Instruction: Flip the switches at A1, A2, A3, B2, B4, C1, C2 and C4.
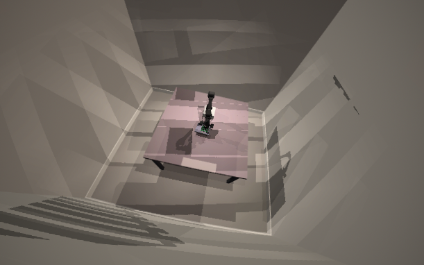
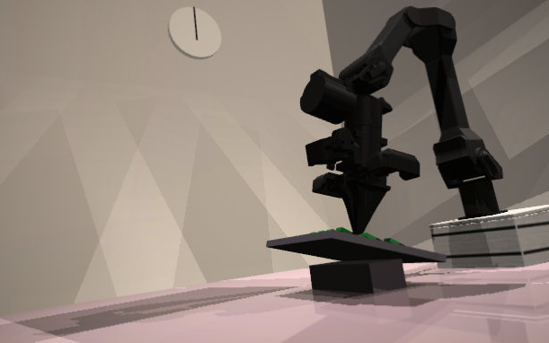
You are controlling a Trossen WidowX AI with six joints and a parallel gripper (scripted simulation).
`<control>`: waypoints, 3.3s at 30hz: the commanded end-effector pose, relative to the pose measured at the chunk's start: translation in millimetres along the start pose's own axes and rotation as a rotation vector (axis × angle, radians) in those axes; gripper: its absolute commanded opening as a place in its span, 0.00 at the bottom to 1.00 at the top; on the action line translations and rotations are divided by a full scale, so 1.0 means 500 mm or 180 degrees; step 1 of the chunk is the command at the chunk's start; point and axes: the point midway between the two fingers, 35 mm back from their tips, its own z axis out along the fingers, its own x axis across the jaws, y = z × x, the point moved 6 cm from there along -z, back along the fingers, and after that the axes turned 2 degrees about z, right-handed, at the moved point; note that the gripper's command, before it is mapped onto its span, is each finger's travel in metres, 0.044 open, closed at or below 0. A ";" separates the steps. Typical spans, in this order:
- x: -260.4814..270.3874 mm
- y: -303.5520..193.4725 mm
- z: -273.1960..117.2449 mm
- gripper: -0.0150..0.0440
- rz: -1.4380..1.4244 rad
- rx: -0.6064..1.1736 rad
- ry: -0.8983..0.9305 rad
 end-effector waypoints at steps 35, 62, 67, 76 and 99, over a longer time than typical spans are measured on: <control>0.000 0.000 0.008 0.25 0.0007 -0.0003 0.0000; 0.001 -0.001 -0.068 0.25 0.0006 -0.0053 0.0002; 0.000 -0.008 -0.117 0.25 0.0007 -0.0082 0.0004; -0.083 -0.004 -0.116 0.25 0.0003 -0.0081 -0.0007; -0.095 0.002 -0.027 0.25 0.0003 -0.0003 -0.0012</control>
